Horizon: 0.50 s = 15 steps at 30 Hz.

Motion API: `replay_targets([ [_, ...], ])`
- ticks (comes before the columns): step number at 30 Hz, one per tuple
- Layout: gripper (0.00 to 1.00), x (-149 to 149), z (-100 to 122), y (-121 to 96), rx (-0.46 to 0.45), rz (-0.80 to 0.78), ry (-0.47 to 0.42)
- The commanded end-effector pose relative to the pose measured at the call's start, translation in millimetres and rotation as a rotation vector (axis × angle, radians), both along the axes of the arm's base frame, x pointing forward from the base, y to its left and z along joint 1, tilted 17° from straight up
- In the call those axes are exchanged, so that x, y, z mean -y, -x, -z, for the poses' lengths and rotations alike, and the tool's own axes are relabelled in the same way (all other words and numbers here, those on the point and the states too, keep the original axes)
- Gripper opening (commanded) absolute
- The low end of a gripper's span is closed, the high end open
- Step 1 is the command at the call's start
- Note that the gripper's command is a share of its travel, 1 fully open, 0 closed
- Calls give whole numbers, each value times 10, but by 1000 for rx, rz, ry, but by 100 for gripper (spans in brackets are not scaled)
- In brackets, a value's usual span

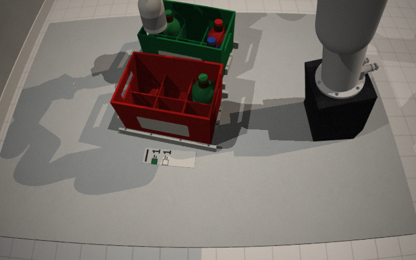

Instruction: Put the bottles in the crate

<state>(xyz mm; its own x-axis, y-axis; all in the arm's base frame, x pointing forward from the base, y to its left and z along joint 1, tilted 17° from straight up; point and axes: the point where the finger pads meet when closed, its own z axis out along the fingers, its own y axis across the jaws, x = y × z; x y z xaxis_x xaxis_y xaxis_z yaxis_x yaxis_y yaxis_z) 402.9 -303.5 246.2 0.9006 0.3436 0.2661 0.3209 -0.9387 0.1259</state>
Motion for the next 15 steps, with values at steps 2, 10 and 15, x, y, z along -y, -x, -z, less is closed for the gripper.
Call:
replay_targets([
  [2,0,-85,-17,13,5,2,4],
  [10,0,-243,-4,39,5,2,4],
  [15,0,-302,1,49,5,2,3],
])
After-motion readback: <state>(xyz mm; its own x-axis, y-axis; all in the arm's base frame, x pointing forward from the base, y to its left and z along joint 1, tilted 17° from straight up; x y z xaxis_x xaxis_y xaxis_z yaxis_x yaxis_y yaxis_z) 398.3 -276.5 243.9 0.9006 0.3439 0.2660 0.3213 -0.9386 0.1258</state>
